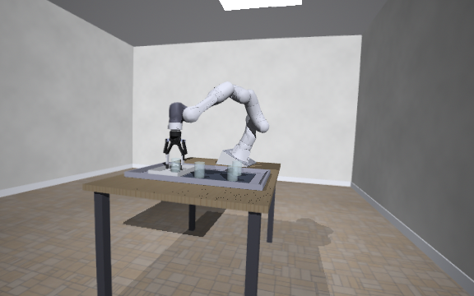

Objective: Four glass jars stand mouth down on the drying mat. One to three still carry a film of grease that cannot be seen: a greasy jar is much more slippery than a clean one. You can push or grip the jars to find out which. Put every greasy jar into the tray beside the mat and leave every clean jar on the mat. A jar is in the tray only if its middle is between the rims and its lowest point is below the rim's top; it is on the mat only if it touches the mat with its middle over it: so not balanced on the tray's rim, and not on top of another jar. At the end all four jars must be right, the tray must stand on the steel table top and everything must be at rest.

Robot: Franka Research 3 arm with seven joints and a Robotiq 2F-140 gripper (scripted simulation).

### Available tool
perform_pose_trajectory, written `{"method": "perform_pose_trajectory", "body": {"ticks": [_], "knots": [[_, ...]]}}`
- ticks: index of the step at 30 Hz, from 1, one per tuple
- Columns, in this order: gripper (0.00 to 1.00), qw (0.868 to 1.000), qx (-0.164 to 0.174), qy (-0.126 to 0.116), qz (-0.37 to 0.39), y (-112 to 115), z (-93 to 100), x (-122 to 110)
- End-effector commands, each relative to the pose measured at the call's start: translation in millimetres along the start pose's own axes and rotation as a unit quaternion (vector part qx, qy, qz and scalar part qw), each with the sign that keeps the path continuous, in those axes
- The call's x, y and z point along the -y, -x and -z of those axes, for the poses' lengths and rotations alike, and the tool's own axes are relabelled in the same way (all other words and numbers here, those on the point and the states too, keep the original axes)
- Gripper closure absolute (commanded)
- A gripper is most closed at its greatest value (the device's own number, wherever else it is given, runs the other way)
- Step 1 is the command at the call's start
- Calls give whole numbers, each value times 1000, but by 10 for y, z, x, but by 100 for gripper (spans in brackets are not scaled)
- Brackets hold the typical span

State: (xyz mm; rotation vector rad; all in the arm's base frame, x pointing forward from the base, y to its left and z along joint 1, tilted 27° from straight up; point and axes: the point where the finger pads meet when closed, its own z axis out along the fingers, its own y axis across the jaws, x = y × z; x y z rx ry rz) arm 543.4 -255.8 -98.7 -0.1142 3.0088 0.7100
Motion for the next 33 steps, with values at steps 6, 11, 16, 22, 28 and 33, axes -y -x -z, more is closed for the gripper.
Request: {"method": "perform_pose_trajectory", "body": {"ticks": [6,11,16,22,28,33], "knots": [[0,1000,2,-2,3,21,3,2],[0,1000,2,-2,3,21,3,2],[0,1000,2,-2,3,21,3,2],[0,1000,2,-2,3,20,236,2],[0,1000,2,-2,3,19,470,1],[0,1000,2,-2,3,18,586,0]]}}
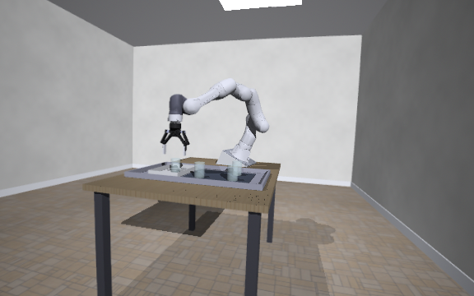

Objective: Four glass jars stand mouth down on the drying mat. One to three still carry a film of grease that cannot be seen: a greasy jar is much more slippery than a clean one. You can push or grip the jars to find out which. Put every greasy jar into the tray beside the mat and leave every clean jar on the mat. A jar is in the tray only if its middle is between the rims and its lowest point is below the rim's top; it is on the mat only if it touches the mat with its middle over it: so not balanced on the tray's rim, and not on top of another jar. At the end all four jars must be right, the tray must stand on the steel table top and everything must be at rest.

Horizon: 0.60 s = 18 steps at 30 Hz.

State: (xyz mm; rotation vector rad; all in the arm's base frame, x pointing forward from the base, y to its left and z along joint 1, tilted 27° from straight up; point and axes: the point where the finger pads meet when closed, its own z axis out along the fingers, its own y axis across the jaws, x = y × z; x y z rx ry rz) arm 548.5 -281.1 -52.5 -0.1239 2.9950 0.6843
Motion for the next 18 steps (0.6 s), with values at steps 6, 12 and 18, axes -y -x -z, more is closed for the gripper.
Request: {"method": "perform_pose_trajectory", "body": {"ticks": [6,12,18], "knots": [[0,1000,-6,6,-3,-42,296,-21],[0,1000,-6,6,-3,-39,529,-19],[0,1000,-6,6,-3,-38,606,-18]]}}
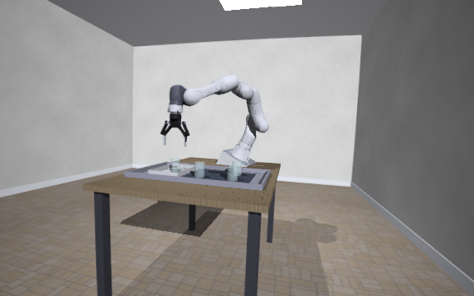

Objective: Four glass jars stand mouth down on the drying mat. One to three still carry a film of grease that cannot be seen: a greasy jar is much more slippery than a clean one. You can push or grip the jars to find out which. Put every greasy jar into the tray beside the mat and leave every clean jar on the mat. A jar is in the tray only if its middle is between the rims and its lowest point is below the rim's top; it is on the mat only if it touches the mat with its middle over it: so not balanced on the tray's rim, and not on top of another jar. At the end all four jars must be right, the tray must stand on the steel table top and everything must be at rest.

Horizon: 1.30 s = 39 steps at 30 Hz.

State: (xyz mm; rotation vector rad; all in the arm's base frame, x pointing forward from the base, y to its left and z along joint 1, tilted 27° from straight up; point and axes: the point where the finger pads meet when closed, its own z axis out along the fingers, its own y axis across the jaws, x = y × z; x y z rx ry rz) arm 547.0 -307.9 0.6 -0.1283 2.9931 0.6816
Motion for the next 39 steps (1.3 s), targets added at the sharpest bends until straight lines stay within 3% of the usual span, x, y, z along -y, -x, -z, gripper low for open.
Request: {"method": "perform_pose_trajectory", "body": {"ticks": [1,14,29,31,39], "knots": [[0,1000,-7,6,-5,-50,12,-28],[0,1000,-7,6,-5,-17,13,-102],[0,1000,-7,6,-5,478,21,-1212],[0,1000,-7,6,-5,478,21,-1212],[0,1000,-7,6,-5,743,25,-1804]]}}
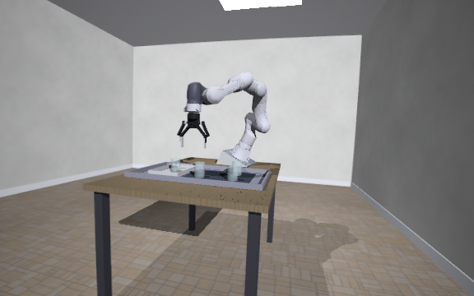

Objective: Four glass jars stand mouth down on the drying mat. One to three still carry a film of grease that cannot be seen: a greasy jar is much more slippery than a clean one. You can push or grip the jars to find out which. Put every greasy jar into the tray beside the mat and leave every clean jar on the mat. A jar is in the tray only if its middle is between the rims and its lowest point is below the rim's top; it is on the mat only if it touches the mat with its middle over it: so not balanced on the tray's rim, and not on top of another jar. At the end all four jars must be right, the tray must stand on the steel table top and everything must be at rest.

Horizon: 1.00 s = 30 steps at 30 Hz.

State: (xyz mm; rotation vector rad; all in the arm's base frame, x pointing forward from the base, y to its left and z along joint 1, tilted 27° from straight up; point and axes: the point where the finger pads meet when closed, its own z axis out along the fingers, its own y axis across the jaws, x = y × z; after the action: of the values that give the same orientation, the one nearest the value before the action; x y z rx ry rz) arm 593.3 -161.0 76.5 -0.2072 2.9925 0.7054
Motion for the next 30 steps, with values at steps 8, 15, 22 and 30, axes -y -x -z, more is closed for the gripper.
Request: {"method": "perform_pose_trajectory", "body": {"ticks": [8,15,22,30], "knots": [[0,1000,3,-2,-28,312,-60,-559],[0,1000,3,-2,-28,314,-429,-558],[0,1000,3,-2,-28,316,-676,-557],[0,1000,3,-2,-28,316,-676,-557]]}}
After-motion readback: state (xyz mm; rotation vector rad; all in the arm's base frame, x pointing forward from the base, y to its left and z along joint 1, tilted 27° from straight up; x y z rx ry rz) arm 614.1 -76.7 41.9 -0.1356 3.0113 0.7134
